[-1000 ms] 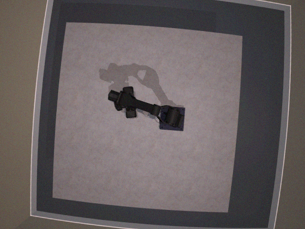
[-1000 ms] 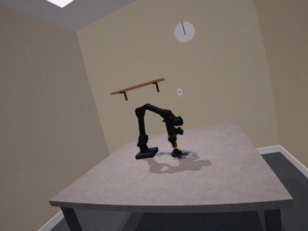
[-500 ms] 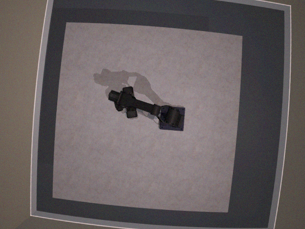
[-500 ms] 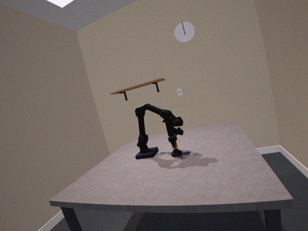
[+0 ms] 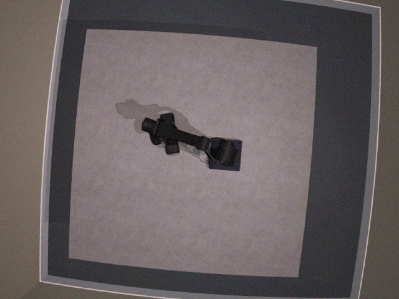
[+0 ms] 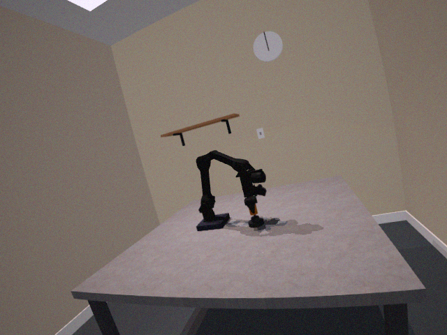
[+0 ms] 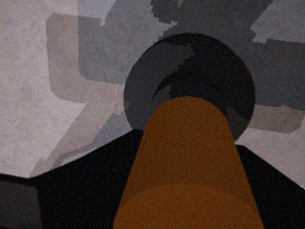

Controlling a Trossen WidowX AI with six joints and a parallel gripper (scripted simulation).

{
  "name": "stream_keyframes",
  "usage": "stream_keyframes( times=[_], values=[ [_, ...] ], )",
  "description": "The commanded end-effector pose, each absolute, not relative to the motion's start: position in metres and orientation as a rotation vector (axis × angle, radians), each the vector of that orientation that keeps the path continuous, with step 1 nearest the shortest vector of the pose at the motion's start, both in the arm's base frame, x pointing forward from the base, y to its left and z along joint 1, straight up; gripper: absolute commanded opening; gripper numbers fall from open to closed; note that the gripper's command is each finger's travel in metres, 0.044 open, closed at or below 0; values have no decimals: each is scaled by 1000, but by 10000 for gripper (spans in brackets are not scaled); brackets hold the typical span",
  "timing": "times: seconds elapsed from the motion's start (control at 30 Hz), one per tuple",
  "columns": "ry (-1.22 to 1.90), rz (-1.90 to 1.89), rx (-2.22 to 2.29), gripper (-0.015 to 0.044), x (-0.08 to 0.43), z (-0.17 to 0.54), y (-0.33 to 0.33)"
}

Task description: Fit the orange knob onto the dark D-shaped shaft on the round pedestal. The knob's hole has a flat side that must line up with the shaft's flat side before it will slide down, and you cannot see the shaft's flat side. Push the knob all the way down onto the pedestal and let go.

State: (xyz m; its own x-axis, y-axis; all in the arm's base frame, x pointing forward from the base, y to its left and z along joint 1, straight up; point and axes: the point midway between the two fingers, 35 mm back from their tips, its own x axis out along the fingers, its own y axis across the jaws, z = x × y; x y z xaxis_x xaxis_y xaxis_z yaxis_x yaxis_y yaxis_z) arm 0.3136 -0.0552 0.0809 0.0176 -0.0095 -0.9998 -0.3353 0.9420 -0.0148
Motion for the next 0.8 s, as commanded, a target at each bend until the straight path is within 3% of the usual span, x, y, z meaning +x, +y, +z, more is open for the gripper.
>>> stream_keyframes(
  times=[0.0, 0.77],
  values=[
    [1534, 259, -281, 0, 315, 84, -56],
    [1509, 421, -446, 0, 315, 79, -55]
  ],
)
